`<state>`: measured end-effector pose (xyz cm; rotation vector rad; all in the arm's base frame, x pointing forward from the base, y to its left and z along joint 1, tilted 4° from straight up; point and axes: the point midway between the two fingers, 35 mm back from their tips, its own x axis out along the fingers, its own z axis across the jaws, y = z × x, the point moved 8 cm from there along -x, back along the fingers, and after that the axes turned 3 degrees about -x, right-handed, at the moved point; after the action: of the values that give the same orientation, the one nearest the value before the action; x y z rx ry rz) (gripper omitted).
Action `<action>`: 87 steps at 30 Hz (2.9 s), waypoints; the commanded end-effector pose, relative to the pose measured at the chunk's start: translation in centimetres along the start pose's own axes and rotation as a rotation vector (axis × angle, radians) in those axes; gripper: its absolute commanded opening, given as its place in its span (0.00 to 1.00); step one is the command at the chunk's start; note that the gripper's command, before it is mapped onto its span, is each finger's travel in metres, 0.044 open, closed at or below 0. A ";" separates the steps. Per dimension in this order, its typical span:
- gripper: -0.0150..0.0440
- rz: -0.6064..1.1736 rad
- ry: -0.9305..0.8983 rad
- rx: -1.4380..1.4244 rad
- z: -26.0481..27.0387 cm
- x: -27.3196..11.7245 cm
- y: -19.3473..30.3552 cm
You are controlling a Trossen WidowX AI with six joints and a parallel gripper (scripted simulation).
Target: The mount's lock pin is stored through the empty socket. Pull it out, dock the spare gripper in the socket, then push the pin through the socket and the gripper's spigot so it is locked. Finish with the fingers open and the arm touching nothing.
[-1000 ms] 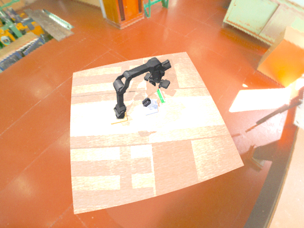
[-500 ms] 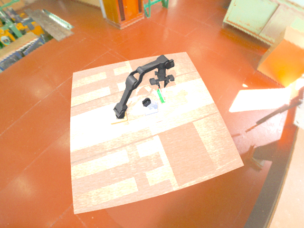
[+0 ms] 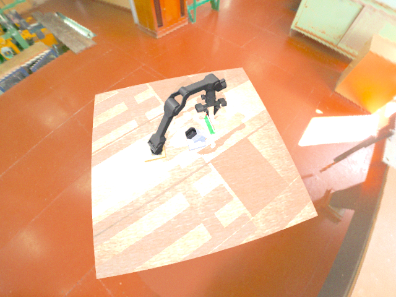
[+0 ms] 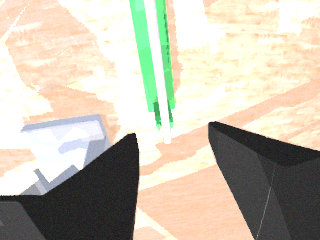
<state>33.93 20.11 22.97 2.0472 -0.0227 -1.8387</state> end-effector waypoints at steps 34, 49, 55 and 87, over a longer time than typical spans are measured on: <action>0.56 0.006 -0.006 -0.006 -0.2 8.9 -2.2; 0.56 0.006 -0.006 -0.006 -0.1 10.5 -2.6; 0.38 0.006 -0.006 -0.006 -0.1 10.5 -2.6; 0.25 0.006 -0.006 -0.006 -0.2 6.3 -1.5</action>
<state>34.71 19.89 15.20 2.0204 -0.0240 -1.8487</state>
